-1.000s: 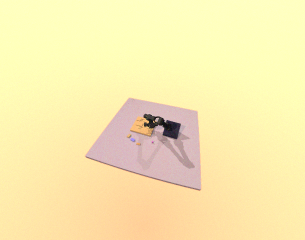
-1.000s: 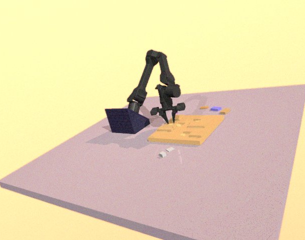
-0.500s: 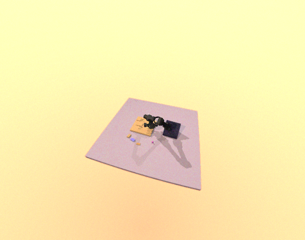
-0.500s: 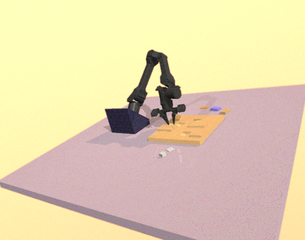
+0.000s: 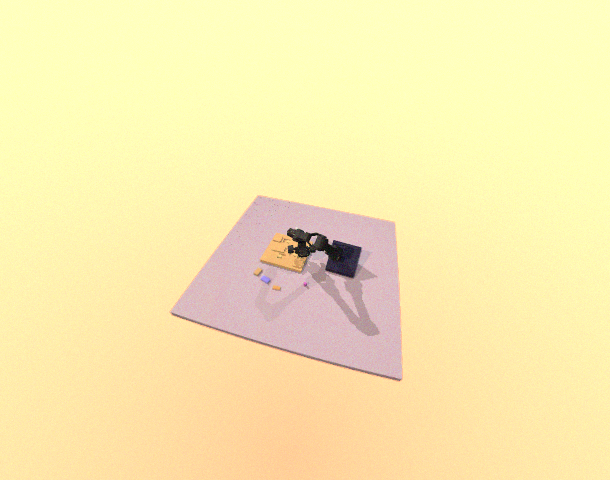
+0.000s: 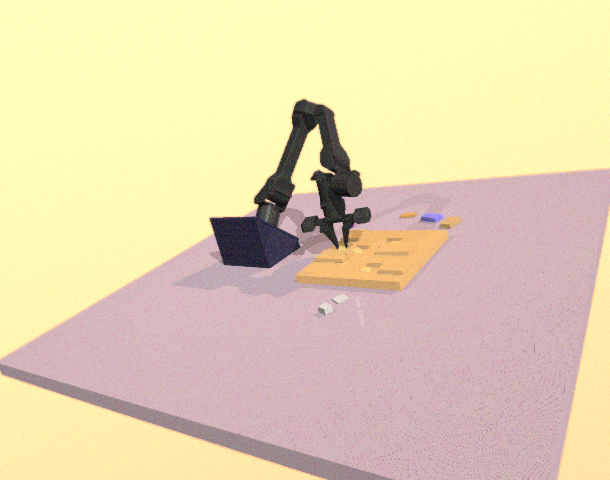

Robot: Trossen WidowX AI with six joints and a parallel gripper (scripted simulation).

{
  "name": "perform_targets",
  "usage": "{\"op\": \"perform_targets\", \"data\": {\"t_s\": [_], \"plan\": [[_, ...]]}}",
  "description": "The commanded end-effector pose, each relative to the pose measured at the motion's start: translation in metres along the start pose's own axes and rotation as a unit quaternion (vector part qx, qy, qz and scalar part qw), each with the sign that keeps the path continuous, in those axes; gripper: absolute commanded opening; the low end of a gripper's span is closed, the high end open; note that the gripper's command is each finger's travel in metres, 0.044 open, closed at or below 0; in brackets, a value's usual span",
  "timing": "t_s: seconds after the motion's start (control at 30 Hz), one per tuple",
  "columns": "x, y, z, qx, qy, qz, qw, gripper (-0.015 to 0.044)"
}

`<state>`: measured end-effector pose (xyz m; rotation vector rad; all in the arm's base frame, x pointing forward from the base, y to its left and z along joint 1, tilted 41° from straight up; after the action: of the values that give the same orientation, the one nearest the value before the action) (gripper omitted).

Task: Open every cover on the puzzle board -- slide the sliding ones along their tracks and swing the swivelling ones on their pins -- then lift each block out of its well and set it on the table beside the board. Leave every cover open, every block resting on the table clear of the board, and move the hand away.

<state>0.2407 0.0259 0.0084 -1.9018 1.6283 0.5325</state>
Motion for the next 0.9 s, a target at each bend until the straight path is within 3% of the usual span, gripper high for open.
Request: {"op": "perform_targets", "data": {"t_s": [0.0,0.87], "plan": [[0.001,-0.001,-0.005,0.001,0.002,-0.002,1.000,0.0080],[0.001,0.001,-0.039,0.001,0.001,0.000,1.000,0.0080]]}}
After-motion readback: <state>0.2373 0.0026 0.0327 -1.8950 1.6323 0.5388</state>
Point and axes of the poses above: the point midway between the two fingers, 35 mm back from their tips, its own z axis out along the fingers, its own y axis across the jaws, x = y × z, the point moved 2 cm from there along -z, back along the fingers, and after that the axes turned 11 degrees about z, right-handed, at the moved point
